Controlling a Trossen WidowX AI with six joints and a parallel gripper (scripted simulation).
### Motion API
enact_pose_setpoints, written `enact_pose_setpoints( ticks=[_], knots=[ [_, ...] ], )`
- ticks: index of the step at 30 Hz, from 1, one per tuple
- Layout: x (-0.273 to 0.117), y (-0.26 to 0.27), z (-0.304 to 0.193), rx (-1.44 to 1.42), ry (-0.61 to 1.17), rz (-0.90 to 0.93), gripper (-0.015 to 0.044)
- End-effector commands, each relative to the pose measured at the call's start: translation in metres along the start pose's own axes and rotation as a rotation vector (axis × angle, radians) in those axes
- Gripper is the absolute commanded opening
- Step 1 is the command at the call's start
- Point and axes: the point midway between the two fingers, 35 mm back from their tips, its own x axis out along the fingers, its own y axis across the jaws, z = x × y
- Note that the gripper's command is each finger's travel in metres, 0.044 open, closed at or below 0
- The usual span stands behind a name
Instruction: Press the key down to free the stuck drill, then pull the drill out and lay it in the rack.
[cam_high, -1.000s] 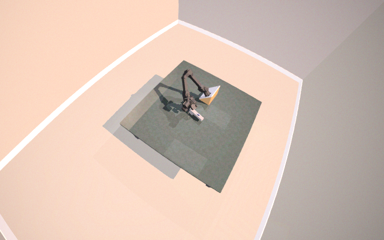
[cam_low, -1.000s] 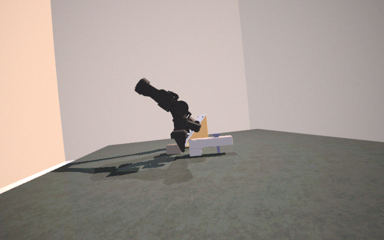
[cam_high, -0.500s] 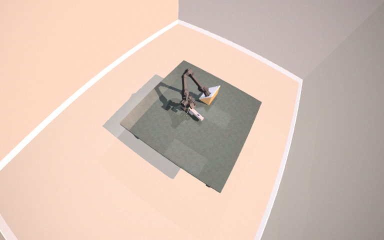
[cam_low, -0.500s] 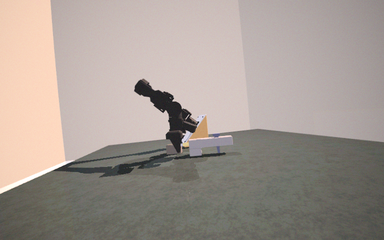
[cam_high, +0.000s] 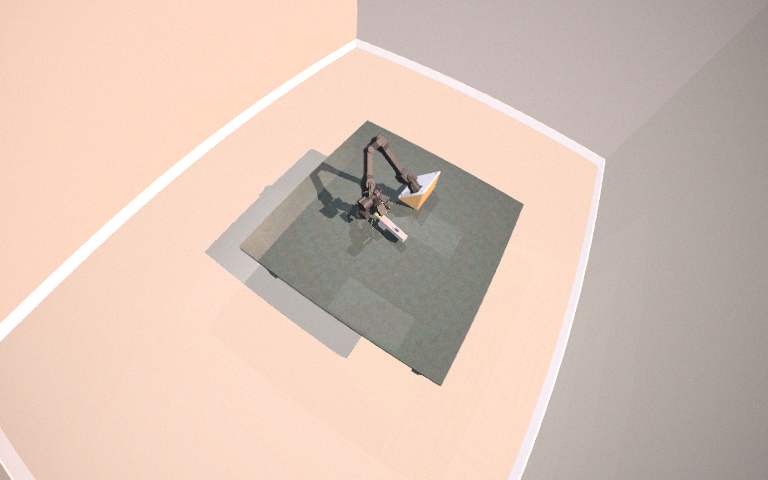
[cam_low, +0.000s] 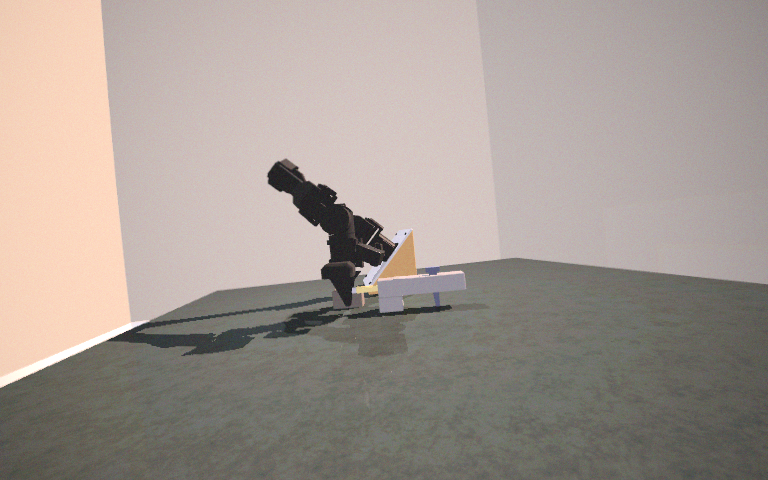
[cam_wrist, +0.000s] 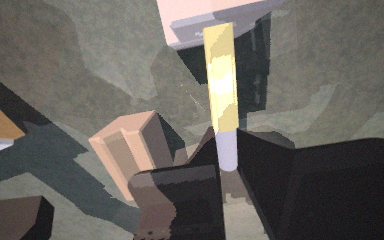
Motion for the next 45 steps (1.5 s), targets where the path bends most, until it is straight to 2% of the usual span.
enact_pose_setpoints(
  ticks=[1,15,45],
  knots=[
    [0.000,0.000,0.001,-0.002,0.000,0.000,0.0079],
    [0.001,0.000,0.005,-0.003,-0.001,-0.005,0.0440],
    [0.005,-0.001,0.016,-0.003,-0.001,-0.006,0.0440]
  ],
)
